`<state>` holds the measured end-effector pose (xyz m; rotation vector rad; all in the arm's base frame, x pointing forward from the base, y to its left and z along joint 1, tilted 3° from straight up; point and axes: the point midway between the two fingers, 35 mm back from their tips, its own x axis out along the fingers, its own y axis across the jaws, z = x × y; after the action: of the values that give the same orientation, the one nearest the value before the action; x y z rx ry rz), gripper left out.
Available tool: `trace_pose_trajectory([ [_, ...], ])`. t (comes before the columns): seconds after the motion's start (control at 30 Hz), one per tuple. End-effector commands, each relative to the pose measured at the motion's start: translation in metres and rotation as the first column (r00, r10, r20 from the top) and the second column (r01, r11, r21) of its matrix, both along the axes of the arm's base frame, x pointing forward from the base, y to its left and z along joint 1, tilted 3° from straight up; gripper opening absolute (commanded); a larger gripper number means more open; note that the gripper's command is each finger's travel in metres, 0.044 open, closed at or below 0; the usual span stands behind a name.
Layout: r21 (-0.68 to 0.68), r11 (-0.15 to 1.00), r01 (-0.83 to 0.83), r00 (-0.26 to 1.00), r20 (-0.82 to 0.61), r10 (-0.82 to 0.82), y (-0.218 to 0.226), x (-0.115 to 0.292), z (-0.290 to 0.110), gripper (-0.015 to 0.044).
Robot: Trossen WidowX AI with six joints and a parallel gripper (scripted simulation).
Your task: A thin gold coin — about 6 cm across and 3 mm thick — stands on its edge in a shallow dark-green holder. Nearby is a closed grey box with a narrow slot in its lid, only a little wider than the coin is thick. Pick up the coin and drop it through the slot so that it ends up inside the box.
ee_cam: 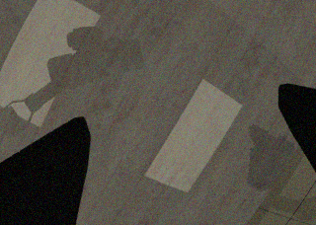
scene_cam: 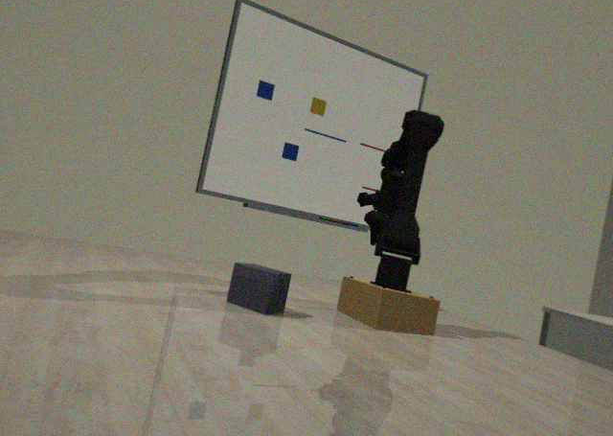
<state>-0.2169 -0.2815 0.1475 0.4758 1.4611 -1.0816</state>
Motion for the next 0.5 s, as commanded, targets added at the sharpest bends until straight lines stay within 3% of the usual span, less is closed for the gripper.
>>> trace_pose_trajectory([
  [0.0, -0.001, 1.0, 0.002, 1.0, 0.004, -0.002, -0.002, 0.002, 0.0, 0.0374],
  [0.27, -0.002, 0.994, 0.107, 0.979, 0.176, -0.105, -0.048, 0.118, -0.015, 0.0164],
  [0.47, 0.075, 0.987, 0.144, 0.948, 0.274, -0.16, -0.05, 0.219, -0.031, 0.0161],
])
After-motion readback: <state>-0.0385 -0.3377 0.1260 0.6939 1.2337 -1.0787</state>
